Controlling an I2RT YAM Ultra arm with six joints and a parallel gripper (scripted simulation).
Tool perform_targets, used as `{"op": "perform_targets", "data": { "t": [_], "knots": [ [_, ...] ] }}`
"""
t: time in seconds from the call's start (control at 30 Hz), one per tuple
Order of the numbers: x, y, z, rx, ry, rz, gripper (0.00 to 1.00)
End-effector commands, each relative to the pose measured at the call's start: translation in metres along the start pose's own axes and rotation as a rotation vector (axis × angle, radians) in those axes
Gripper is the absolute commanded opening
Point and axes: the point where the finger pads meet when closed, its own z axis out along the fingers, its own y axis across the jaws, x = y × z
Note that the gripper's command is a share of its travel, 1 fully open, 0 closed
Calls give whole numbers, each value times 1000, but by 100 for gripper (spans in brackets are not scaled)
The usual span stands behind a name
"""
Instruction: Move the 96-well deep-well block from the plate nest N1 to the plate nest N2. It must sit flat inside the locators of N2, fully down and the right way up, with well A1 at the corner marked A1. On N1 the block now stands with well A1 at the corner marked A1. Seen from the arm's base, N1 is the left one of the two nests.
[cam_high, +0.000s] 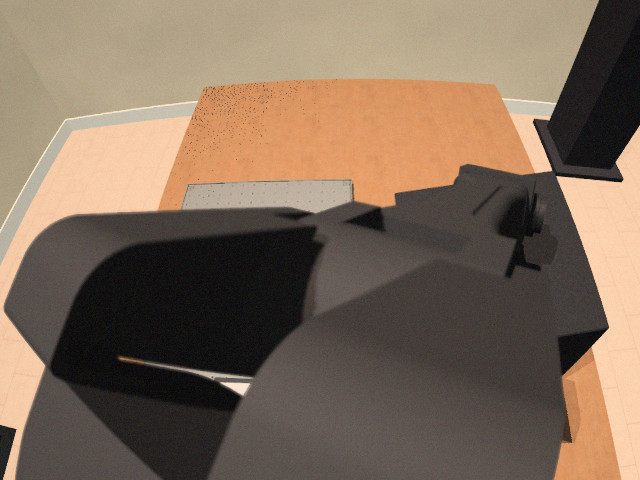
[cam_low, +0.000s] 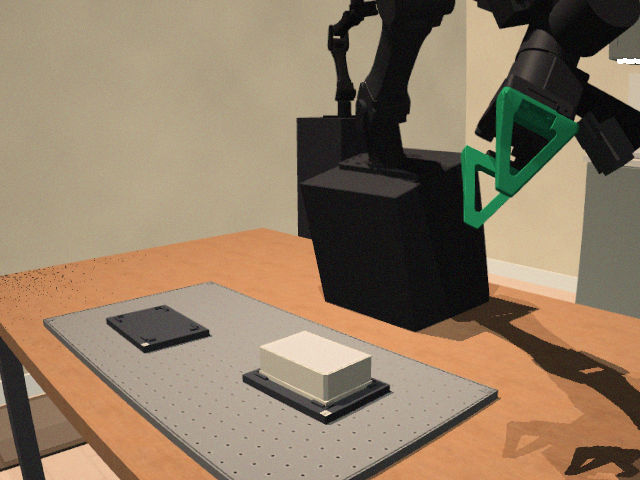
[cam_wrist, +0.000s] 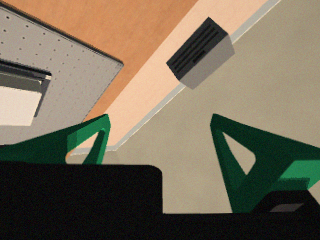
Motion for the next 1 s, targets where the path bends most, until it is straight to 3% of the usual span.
{"op": "perform_targets", "data": {
  "t": [0.0, 0.53, 0.6, 0.67, 0.73, 0.83, 0.9, 0.97],
  "knots": [
    [3, -5, -5, 14, -2, 11, 100],
    [3, -5, -5, 14, -2, 11, 100],
    [8, 0, 2, -23, -26, 57, 100],
    [13, 5, 9, -23, -26, 57, 100],
    [17, 11, 16, -72, -47, 96, 100],
    [22, 21, 26, -72, -46, 96, 100],
    [25, 28, 32, -121, -67, 136, 100],
    [29, 35, 39, -122, -67, 137, 100]
  ]
}}
